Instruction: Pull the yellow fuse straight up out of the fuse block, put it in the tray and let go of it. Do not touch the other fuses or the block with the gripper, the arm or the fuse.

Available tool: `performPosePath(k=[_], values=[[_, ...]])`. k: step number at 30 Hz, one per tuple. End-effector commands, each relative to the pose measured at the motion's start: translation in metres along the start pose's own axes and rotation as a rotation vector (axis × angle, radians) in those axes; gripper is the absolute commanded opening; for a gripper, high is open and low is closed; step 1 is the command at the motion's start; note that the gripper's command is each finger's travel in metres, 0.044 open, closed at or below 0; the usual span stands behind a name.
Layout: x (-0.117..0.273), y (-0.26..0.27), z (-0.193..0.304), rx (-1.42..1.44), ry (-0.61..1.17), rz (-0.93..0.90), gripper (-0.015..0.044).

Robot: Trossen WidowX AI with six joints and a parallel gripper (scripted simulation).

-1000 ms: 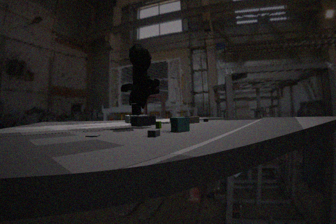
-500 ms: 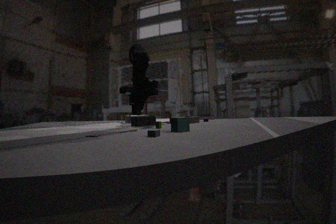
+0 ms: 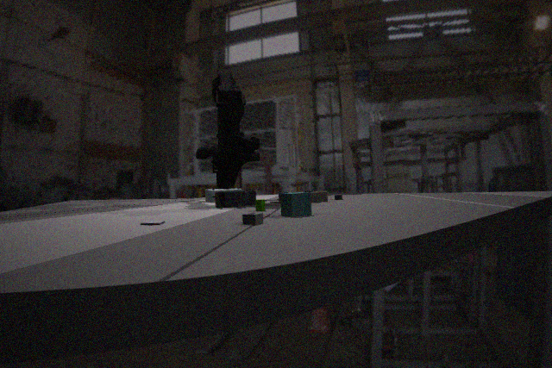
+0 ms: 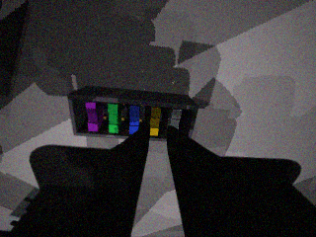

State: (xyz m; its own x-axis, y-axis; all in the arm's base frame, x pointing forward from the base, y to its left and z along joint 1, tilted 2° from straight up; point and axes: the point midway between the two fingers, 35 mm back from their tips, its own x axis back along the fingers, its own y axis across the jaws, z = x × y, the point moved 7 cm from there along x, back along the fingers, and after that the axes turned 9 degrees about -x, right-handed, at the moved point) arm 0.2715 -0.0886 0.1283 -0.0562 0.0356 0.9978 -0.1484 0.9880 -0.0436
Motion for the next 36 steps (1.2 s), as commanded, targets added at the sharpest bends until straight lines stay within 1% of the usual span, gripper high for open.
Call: performPosePath(k=[1,36], values=[[-0.007,0.001,0.001,0.003,0.007,-0.007,0.0073],[-0.022,0.002,0.001,0.003,0.007,-0.007,0.0073]])
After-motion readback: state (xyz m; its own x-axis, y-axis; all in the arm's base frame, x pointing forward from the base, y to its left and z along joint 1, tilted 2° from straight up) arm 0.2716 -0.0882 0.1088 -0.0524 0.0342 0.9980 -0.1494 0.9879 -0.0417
